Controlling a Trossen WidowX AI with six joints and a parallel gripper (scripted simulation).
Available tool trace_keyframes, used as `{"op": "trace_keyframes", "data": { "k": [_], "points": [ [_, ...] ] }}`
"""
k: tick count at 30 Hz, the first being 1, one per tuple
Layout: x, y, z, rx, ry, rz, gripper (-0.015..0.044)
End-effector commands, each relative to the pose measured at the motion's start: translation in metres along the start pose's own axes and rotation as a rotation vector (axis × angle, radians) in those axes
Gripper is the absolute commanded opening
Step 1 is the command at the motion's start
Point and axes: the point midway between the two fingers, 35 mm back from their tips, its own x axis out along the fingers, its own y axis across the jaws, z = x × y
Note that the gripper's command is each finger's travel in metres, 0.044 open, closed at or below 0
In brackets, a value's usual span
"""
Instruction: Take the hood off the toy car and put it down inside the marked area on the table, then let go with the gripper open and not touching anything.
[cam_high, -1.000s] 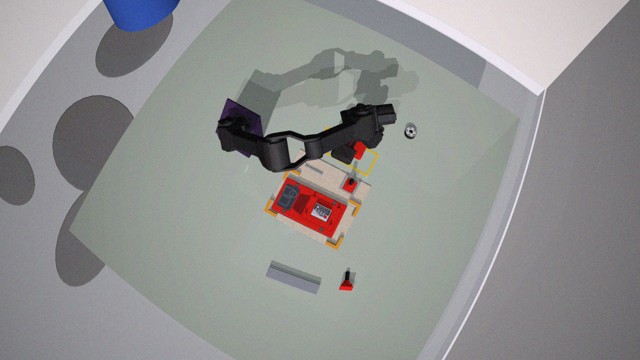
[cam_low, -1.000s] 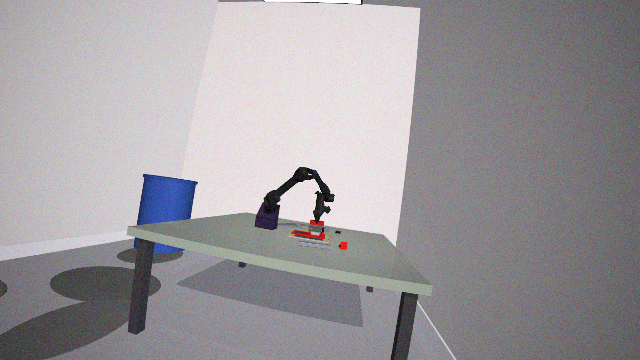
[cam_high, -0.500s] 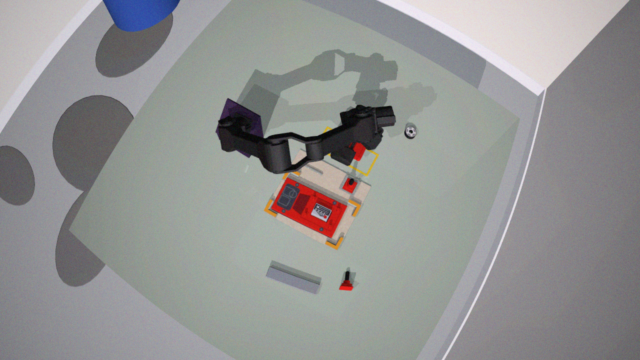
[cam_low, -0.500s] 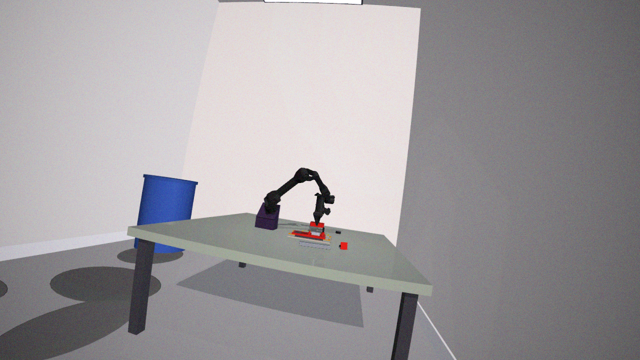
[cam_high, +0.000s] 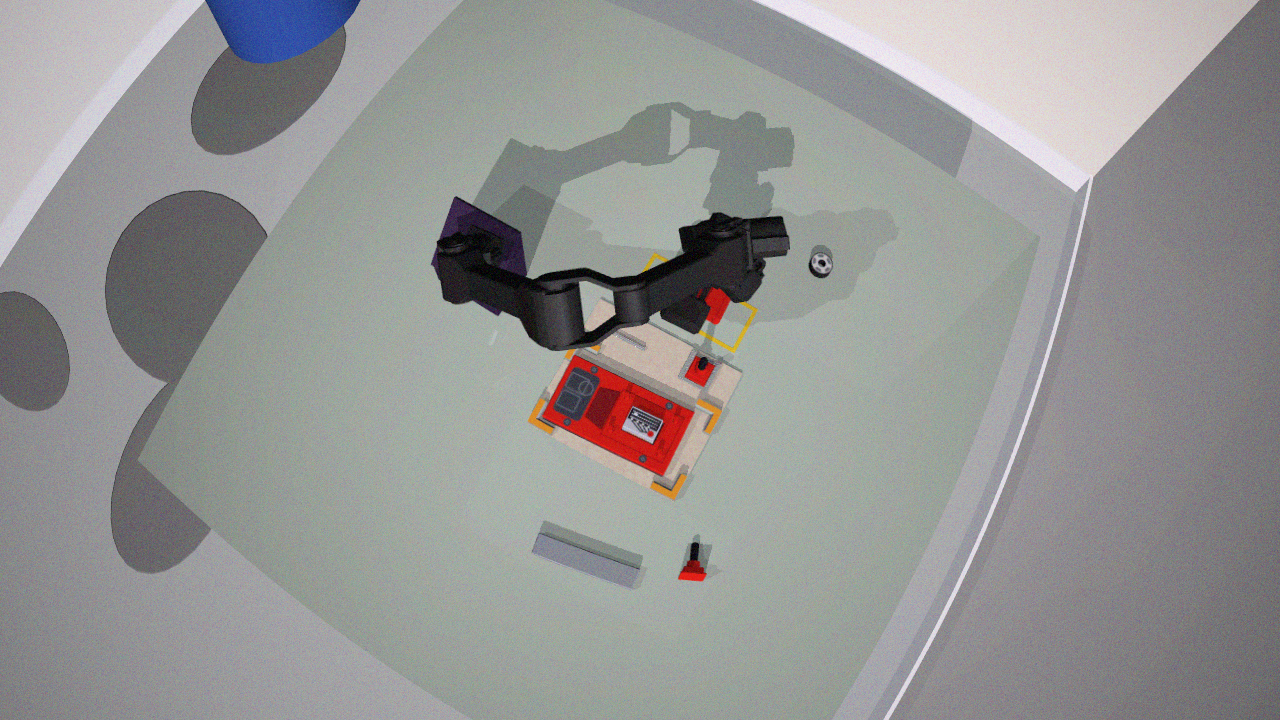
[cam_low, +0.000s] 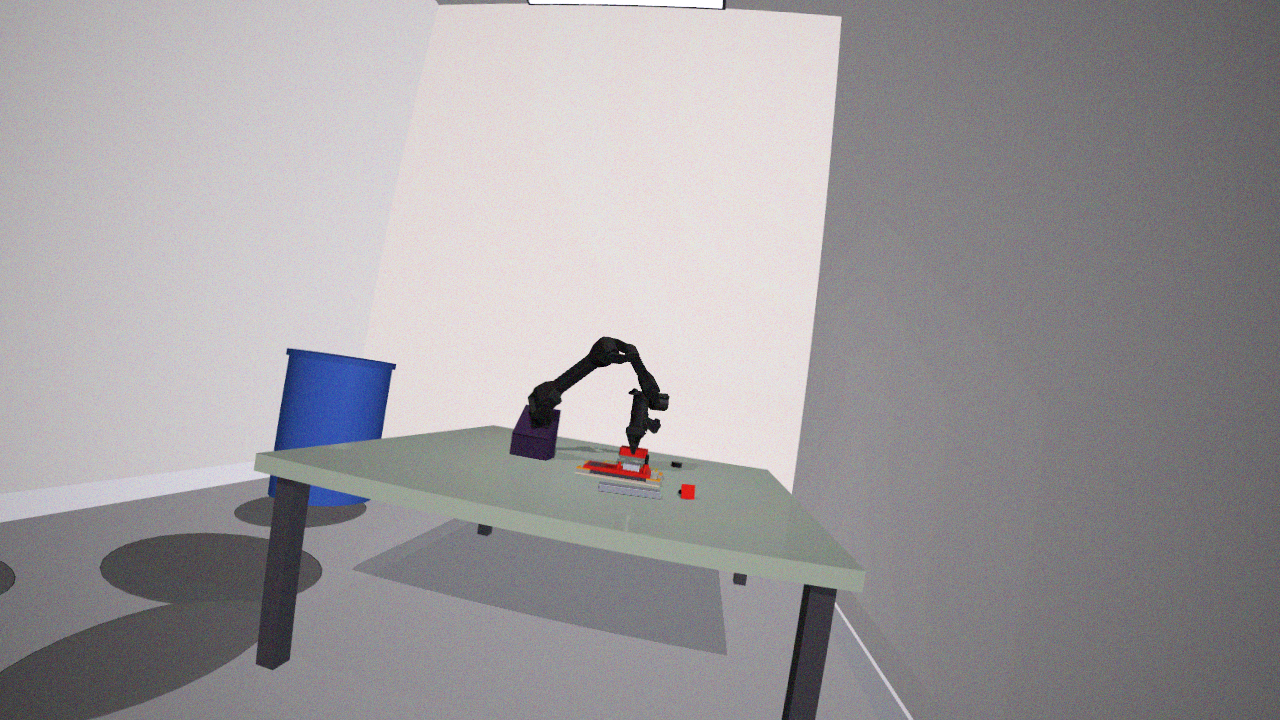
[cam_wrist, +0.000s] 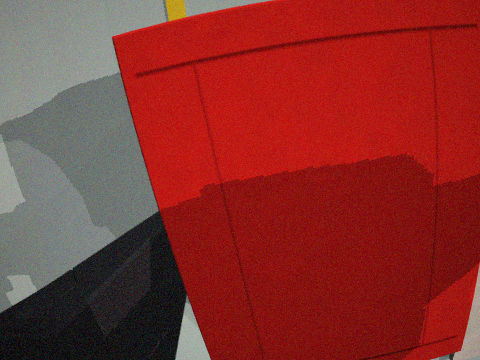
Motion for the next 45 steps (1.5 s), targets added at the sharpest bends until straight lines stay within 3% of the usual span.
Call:
{"op": "trace_keyframes", "data": {
  "k": [1, 45],
  "points": [
    [0.006, -0.001, -0.003, -0.01, 0.005, -0.01, 0.0],
    [0.027, -0.003, -0.004, -0.01, 0.006, -0.012, 0.0]
  ]
}}
